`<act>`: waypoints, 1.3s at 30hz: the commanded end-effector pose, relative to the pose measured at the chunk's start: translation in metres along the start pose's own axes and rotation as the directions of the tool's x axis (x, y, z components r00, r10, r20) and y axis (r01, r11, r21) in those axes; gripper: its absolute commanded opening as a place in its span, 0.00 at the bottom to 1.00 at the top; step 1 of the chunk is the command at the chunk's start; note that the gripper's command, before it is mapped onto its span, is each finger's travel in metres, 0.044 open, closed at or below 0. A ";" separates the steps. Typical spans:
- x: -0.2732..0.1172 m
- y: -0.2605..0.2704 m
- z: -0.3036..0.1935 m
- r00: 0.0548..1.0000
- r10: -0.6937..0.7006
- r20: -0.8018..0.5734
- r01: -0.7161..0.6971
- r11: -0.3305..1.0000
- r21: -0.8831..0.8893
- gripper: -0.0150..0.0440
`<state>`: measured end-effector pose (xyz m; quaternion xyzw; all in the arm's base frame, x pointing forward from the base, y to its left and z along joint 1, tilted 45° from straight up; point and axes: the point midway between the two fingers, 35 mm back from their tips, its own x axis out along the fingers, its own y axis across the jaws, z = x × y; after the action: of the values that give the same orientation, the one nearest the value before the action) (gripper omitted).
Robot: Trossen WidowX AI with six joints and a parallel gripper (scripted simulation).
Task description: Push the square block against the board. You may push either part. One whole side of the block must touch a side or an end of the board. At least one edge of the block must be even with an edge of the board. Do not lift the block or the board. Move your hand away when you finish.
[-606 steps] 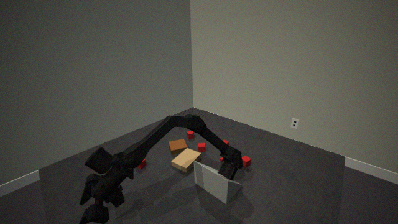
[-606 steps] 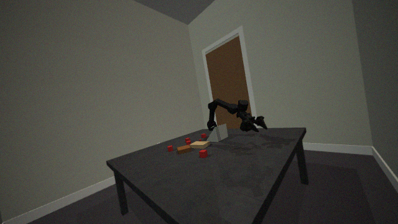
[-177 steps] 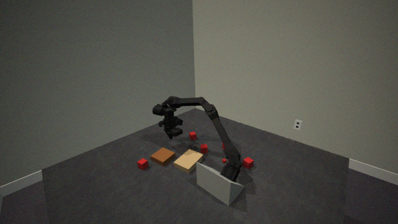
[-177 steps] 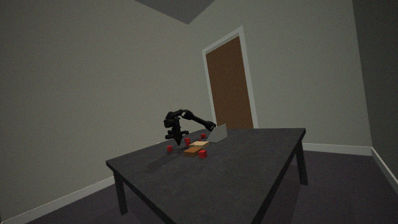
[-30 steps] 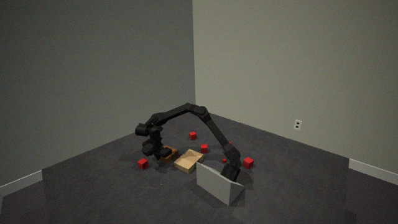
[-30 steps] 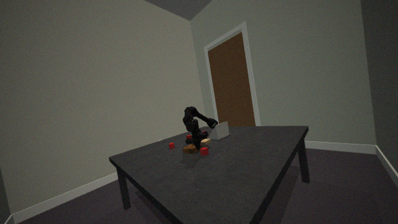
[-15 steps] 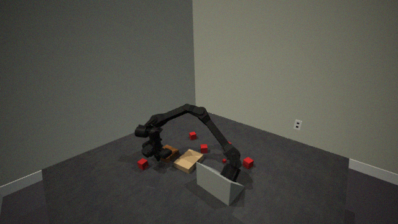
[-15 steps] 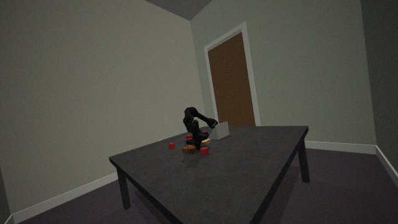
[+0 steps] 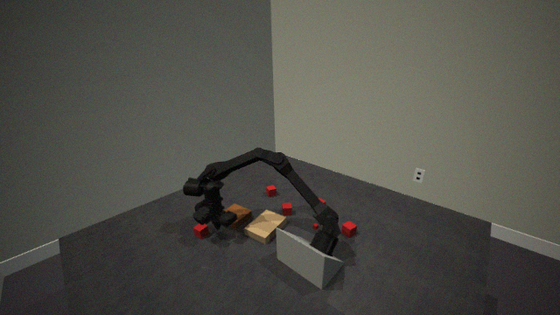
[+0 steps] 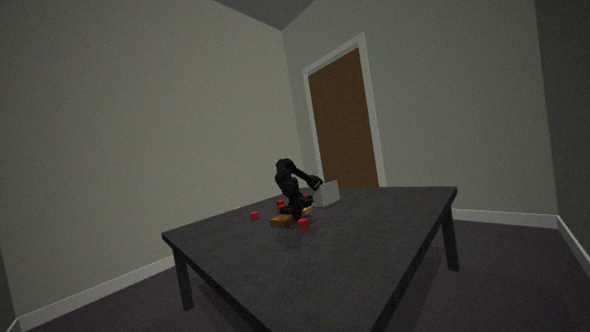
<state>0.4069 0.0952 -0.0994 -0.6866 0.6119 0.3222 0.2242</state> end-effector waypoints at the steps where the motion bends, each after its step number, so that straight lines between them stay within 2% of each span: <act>1: 0.002 0.000 0.006 1.000 0.006 0.001 -0.006 1.000 0.005 0.25; 6: 0.002 0.001 0.014 1.000 0.006 0.001 -0.006 1.000 0.006 0.25; 12: -0.051 -0.001 0.010 1.000 0.006 0.003 -0.006 1.000 0.005 0.25; 18: -0.056 -0.003 0.010 1.000 -0.015 0.007 0.015 1.000 0.023 0.25; 28: -0.056 -0.006 -0.010 1.000 -0.014 0.008 0.010 0.935 0.355 0.25; 39: -0.057 -0.009 -0.033 1.000 -0.012 0.009 0.002 0.737 0.676 0.25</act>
<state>0.4178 0.1199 -0.0388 -0.5798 0.6759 0.1140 0.4404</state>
